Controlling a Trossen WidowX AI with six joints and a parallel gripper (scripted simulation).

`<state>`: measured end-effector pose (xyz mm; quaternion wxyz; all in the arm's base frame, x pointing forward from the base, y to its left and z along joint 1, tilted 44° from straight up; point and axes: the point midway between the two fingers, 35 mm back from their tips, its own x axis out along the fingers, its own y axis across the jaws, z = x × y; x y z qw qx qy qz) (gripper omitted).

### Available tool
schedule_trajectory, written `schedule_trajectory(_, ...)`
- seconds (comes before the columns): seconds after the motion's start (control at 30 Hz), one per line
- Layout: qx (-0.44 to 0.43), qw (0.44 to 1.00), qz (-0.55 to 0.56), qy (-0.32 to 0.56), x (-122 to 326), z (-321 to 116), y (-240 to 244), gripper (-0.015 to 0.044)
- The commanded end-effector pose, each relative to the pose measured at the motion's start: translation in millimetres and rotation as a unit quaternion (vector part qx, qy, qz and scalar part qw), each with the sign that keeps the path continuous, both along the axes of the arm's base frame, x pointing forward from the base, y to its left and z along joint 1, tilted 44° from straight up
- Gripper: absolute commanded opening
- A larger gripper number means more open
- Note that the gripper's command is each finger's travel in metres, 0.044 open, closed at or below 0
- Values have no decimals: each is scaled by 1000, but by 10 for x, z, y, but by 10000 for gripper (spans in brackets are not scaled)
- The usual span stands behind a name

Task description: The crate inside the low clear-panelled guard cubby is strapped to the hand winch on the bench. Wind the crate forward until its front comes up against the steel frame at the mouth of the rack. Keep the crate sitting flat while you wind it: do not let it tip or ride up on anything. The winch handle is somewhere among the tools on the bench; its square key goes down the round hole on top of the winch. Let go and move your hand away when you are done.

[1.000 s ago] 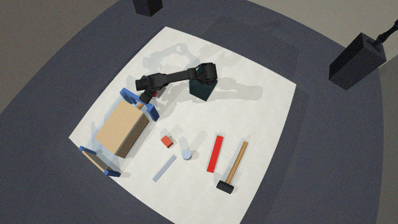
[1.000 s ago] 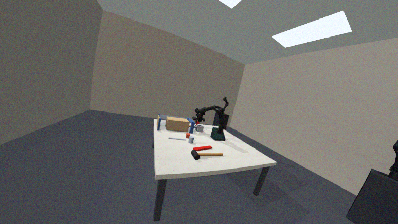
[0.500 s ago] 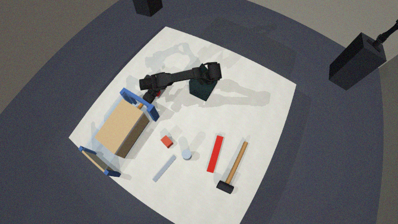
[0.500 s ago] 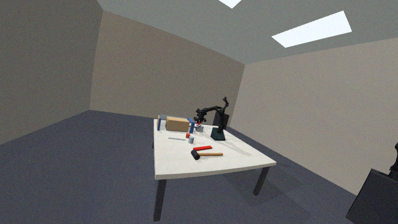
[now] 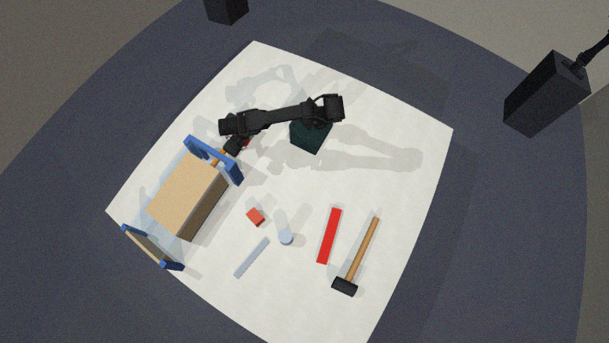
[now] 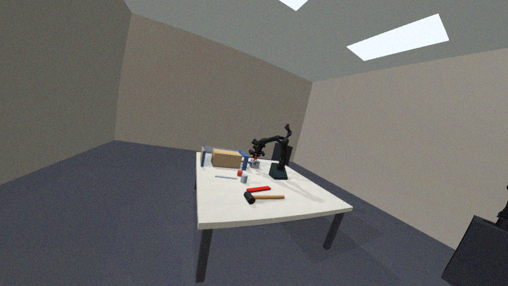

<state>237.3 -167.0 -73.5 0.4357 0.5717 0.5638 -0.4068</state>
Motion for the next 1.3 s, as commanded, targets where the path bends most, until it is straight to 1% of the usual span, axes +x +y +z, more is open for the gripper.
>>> schedule_trajectory(0.0, 10, 1000, 0, 10, -122, 26, 74, 0)
schedule_trajectory(1.27, 10, 1000, 0, 12, -627, 92, 147, 0)
